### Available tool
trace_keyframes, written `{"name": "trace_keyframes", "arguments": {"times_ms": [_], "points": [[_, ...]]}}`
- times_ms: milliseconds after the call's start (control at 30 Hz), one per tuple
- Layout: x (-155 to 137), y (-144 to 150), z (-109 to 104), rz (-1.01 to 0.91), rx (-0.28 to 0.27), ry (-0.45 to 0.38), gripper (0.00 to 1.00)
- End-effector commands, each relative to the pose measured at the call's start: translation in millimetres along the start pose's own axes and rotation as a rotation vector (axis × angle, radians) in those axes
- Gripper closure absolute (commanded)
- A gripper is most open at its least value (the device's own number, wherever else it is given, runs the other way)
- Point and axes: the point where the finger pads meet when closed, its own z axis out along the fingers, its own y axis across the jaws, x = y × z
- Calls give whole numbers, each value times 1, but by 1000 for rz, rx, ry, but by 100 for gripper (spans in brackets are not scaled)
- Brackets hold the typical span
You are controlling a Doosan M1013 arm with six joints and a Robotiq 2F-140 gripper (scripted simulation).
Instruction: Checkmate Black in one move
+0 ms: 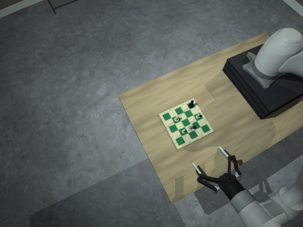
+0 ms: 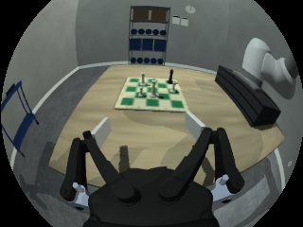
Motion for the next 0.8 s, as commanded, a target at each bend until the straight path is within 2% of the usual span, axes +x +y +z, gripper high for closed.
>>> {"name": "trace_keyframes", "arguments": {"times_ms": [0, 767], "points": [[-7, 2, -1, 45, 18, 28, 0], [-10, 3, -1, 60, 25, 36, 0]]}}
